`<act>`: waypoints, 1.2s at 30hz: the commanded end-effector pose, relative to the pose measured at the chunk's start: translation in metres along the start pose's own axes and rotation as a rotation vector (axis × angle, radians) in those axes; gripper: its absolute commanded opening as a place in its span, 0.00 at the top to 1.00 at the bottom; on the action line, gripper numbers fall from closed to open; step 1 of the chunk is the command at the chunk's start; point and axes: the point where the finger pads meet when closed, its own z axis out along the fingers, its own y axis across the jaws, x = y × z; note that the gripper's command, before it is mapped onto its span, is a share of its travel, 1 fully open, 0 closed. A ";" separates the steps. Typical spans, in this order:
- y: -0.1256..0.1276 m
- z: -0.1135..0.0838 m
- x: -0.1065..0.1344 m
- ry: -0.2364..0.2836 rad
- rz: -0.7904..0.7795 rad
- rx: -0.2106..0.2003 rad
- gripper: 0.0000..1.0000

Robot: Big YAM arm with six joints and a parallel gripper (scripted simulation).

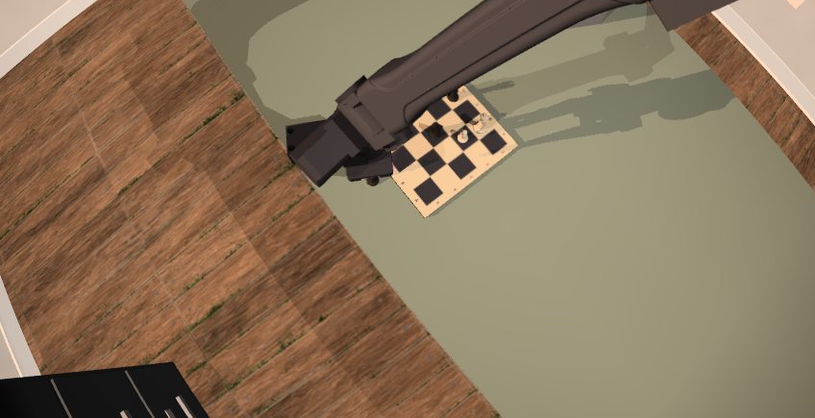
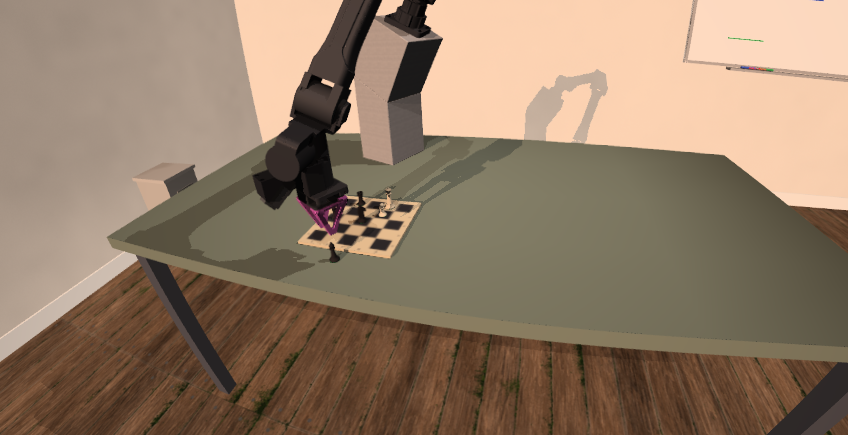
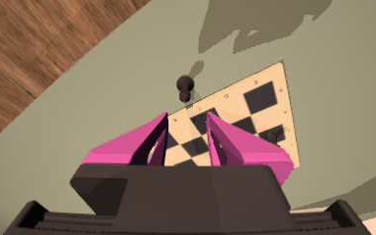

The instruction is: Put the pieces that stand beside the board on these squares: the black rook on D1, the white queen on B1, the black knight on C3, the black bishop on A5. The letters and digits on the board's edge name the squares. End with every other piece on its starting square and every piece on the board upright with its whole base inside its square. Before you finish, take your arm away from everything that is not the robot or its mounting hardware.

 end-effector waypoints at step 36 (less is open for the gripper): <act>0.014 0.013 -0.013 -0.028 -0.009 -0.018 0.65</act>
